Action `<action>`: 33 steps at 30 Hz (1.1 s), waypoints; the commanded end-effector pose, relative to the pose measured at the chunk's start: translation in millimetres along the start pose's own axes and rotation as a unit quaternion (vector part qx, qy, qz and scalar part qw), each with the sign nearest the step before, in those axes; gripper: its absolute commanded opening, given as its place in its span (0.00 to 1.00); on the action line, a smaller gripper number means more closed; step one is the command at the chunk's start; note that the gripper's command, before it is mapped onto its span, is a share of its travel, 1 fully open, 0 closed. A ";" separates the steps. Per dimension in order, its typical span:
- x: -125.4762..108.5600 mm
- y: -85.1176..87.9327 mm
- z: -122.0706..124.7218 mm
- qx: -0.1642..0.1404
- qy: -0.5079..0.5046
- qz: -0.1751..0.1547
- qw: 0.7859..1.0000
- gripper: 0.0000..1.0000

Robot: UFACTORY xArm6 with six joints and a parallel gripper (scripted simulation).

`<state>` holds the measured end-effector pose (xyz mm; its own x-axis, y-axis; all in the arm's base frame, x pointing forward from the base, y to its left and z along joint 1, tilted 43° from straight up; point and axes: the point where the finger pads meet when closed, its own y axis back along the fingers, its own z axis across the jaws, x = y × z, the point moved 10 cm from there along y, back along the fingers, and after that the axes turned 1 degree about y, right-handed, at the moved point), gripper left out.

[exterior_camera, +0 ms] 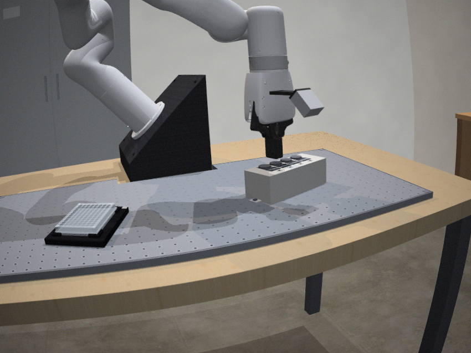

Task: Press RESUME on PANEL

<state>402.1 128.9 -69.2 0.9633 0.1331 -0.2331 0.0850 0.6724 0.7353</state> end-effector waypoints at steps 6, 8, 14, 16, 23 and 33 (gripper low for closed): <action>1.0 -5.6 0.0 0.001 -0.001 0.002 1.000 0.00; 1.0 -7.0 0.0 0.001 -0.001 0.002 1.000 0.00; 1.0 -9.6 0.0 0.001 -0.001 0.002 1.000 0.00; 1.0 -11.0 0.0 0.001 -0.001 0.002 1.000 0.00; 1.0 -11.8 0.0 0.001 -0.001 0.002 1.000 0.00; 1.0 -11.9 0.0 0.001 -0.001 0.002 1.000 0.00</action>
<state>401.1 120.5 -78.6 0.9634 0.1334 -0.2324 0.0843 0.6723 0.7355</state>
